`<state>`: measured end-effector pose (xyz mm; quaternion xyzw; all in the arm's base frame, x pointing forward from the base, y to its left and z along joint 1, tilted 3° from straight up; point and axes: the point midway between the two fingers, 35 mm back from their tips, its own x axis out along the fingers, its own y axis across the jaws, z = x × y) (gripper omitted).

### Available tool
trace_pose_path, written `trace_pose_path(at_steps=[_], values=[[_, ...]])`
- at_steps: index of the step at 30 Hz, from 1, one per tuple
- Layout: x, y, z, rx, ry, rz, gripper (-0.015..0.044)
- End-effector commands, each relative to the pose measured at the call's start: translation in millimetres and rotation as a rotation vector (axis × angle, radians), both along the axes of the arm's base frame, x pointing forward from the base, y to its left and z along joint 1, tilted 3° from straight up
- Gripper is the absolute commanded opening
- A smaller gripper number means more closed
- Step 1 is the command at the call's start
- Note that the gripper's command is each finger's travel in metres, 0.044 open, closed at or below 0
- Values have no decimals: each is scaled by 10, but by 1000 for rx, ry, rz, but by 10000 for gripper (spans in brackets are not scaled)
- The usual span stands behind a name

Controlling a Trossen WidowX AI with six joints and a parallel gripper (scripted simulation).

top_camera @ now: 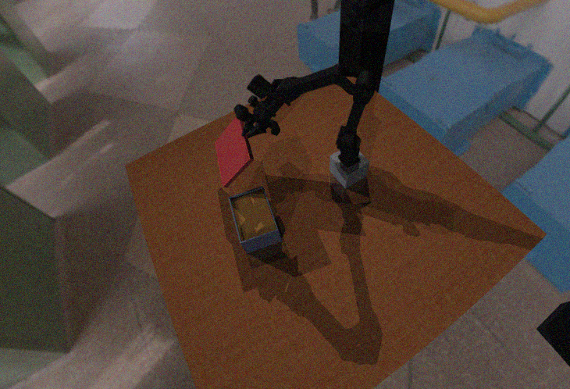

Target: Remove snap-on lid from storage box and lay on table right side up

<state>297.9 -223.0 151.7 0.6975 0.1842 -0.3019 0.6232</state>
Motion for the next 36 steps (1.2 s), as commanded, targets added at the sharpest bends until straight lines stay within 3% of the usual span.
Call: trace_pose_path(at_steps=[1, 25, 36], values=[[-7, -99, 67, -14, -16, 6, 0], [-155, -557, 54, -17, -15, 6, 0], [-158, -553, 39, -17, -15, 6, 0]])
